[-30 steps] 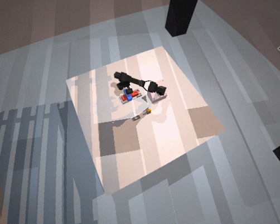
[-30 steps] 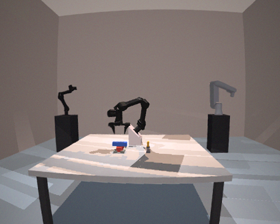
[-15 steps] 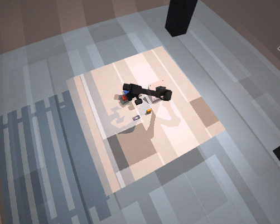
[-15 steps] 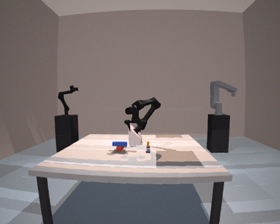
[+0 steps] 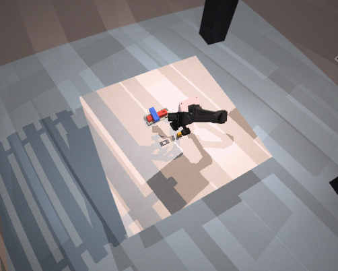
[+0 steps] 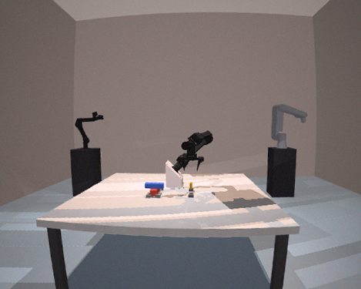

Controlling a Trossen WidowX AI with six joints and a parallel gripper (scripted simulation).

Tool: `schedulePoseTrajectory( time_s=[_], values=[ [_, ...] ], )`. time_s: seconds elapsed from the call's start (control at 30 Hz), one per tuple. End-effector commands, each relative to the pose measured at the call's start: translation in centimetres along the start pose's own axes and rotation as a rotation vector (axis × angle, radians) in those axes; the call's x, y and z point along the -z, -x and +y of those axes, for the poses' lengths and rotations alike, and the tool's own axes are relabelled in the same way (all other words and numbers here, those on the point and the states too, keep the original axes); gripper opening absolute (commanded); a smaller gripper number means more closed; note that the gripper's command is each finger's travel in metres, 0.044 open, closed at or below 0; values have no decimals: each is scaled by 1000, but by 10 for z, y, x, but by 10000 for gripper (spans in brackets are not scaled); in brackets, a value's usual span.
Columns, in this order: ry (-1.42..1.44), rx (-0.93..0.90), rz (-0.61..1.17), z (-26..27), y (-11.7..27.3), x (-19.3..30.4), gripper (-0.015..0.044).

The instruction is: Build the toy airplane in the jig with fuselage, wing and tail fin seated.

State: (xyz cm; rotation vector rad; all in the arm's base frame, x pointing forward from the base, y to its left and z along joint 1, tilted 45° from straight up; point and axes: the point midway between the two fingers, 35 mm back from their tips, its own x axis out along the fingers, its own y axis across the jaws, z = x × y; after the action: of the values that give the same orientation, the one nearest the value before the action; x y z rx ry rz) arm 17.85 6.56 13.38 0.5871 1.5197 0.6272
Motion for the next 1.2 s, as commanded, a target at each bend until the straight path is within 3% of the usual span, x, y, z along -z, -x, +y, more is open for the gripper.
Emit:
schedulePoseTrajectory(
  time_s=[0.0,0.17,1.17],
  values=[
    [-15,-5,3,1,-10,4,440],
    [-13,-9,2,2,-57,4,440],
    [-13,-8,2,2,-105,3,440]
  ],
)
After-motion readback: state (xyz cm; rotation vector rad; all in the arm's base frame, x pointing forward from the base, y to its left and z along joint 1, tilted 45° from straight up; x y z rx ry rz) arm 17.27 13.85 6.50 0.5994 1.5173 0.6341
